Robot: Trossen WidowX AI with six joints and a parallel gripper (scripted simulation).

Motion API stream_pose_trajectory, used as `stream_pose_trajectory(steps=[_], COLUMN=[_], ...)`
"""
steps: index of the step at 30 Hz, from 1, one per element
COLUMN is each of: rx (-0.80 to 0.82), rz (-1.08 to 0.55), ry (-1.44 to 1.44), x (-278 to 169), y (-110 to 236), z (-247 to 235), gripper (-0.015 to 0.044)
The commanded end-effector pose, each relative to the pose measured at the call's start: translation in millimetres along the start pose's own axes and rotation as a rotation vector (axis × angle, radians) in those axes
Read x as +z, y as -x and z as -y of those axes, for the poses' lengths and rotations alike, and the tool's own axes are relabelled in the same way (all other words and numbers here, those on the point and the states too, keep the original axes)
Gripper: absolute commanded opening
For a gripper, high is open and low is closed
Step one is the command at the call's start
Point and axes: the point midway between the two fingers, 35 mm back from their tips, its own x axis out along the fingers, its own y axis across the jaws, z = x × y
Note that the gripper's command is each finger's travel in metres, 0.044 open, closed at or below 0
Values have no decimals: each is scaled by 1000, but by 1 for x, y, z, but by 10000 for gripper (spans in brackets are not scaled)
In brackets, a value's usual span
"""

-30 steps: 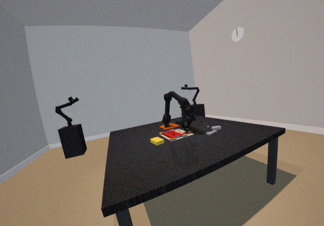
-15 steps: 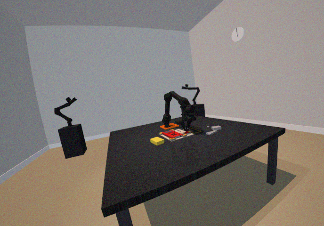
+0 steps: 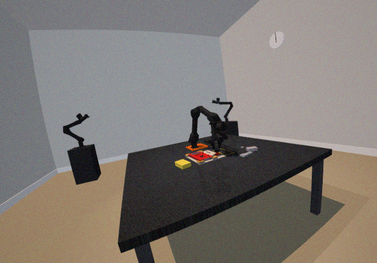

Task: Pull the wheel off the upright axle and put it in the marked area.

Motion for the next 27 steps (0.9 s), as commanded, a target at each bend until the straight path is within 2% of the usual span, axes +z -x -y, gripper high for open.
stream_pose_trajectory(steps=[1,27], rx=[2,3], rz=[4,4], ry=[1,3], x=[1,1], y=[3,12], z=[0,0], gripper=[0,0])
